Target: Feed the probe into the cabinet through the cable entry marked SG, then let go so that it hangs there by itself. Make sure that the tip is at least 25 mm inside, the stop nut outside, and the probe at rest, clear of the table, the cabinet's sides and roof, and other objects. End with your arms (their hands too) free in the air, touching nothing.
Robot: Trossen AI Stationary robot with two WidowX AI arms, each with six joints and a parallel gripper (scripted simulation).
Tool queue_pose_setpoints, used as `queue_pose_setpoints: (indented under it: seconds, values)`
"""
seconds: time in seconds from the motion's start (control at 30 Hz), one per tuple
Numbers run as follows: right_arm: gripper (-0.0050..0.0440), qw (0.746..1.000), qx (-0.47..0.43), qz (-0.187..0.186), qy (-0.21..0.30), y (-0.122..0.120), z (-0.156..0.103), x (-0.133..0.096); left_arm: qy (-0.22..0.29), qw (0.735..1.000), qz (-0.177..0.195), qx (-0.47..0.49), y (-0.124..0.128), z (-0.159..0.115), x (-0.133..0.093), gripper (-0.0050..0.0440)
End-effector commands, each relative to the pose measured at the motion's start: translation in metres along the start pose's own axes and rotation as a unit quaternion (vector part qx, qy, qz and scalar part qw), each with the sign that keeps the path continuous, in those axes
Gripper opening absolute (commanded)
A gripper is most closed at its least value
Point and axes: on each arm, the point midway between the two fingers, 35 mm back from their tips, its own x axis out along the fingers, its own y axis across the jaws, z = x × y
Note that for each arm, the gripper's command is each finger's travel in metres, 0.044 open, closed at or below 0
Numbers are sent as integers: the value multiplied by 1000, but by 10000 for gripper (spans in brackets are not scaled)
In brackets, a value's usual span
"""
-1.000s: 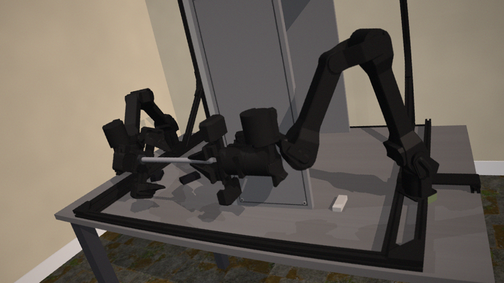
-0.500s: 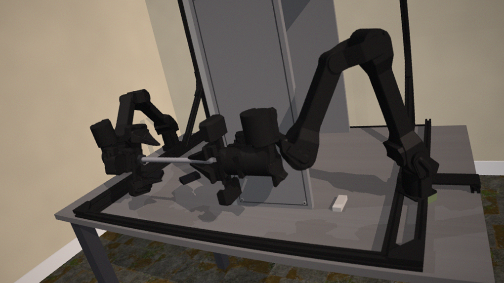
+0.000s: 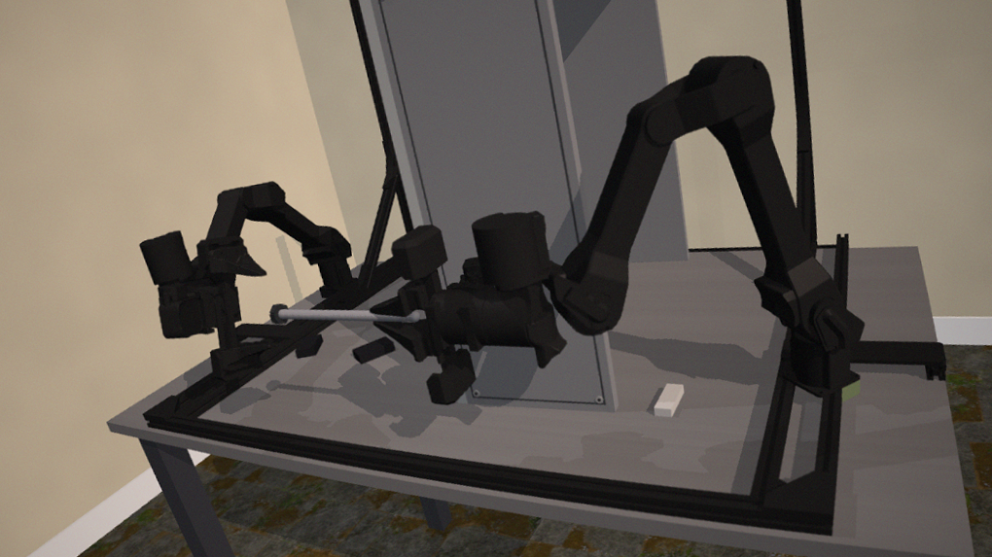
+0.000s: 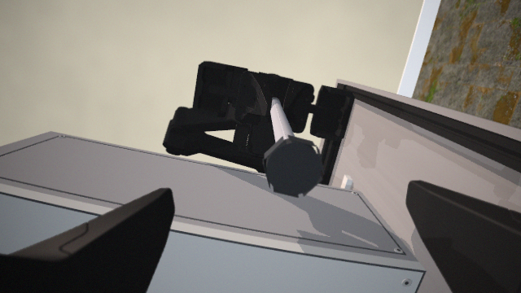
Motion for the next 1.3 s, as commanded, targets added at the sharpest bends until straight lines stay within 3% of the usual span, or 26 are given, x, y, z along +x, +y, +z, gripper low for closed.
queue_pose_setpoints:
  seconds: [0.0, 0.67, 1.27]
  values:
    - [440, 1000, 13, 3, 11, -2, -3, 1, 1, 1000, -1, 0, -1, -1, 0, 0]
    - [440, 994, 91, 10, 54, 3, -6, -16, 1, 1000, -1, 0, -1, -1, 0, 0]
    - [440, 992, 115, 10, 48, -4, 4, -37, 1, 1000, -1, 0, -1, -1, 0, 0]
